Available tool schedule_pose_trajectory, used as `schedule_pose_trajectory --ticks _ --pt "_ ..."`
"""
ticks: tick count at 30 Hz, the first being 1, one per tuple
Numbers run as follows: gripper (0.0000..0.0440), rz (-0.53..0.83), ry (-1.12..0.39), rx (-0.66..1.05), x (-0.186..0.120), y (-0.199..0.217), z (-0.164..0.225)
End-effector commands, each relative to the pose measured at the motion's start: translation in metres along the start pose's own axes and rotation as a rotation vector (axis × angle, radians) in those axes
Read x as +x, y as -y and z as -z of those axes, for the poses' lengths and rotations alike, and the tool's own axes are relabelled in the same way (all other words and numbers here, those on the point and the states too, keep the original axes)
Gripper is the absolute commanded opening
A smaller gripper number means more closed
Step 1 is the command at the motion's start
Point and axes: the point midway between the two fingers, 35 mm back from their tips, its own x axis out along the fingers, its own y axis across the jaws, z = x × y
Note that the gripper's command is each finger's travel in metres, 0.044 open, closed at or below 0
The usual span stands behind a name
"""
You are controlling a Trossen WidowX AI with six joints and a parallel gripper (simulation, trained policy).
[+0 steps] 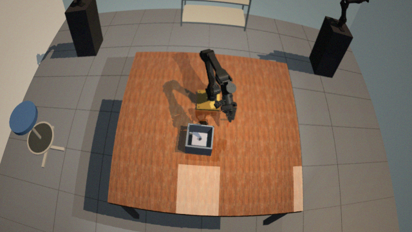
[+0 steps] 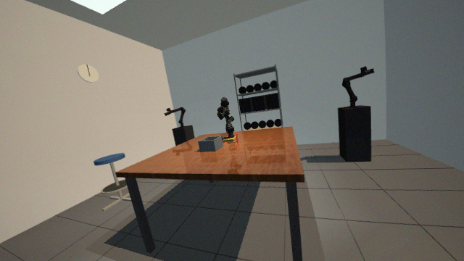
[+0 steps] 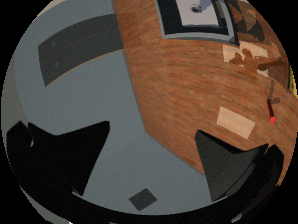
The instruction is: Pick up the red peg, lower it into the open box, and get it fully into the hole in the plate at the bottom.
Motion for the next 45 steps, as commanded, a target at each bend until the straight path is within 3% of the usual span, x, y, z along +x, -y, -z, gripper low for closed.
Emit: schedule_pose_trajectory --ticks 1,23,34,45 --pt "0.0440 0.081 0.021 -0.044 0.000 0.015 0.000" --pt "0.0440 0.658 0.153 -0.389 -0.010 0.117 -0.021" --pt "0.0440 0.793 0.160 -0.483 0.001 0.156 -0.034" --pt "0.0440 0.825 0.134 -0.511 0.027 0.202 -0.046"
